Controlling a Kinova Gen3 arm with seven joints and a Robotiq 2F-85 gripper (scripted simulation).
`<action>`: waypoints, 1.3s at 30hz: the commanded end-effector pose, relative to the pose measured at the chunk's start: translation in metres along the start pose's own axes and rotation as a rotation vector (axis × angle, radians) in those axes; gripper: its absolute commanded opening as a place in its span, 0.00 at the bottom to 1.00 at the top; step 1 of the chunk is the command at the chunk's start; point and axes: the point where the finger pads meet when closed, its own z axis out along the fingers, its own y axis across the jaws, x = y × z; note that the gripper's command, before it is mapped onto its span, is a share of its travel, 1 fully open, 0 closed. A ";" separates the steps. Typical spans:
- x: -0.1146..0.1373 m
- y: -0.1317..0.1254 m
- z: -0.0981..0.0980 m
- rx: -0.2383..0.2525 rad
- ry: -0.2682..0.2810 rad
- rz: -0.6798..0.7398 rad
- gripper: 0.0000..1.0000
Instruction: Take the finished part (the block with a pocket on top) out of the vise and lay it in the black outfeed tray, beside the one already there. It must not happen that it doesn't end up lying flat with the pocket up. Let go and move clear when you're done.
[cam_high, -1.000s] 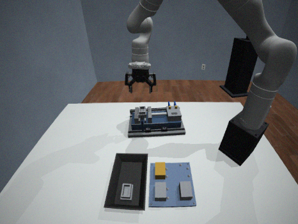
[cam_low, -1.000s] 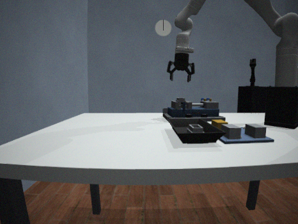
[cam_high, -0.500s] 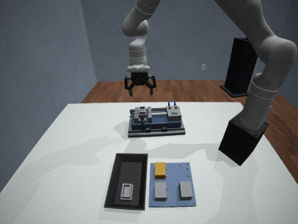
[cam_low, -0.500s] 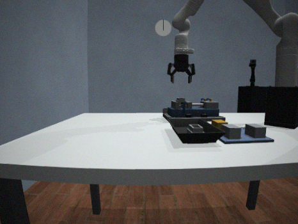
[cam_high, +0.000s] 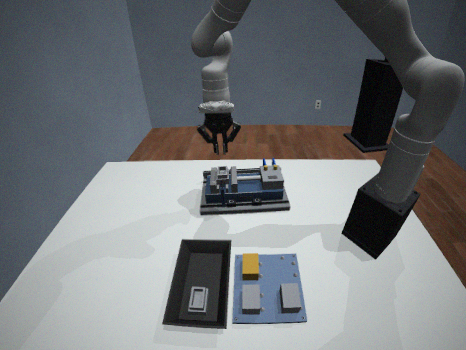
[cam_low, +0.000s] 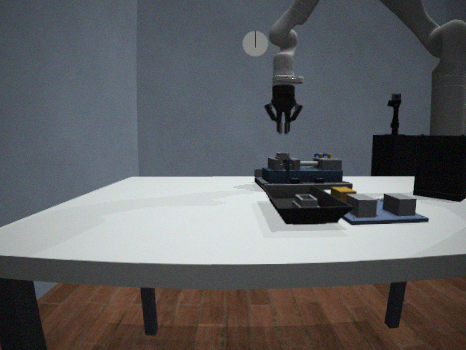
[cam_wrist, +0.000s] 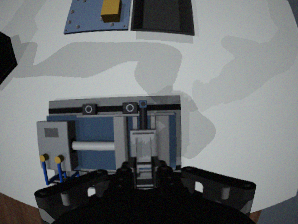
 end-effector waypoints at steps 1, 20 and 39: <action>0.000 0.001 -0.001 -0.002 -0.001 0.000 0.00; 0.000 0.001 -0.001 -0.002 -0.001 0.000 0.00; 0.000 0.001 -0.001 -0.002 -0.001 0.000 0.67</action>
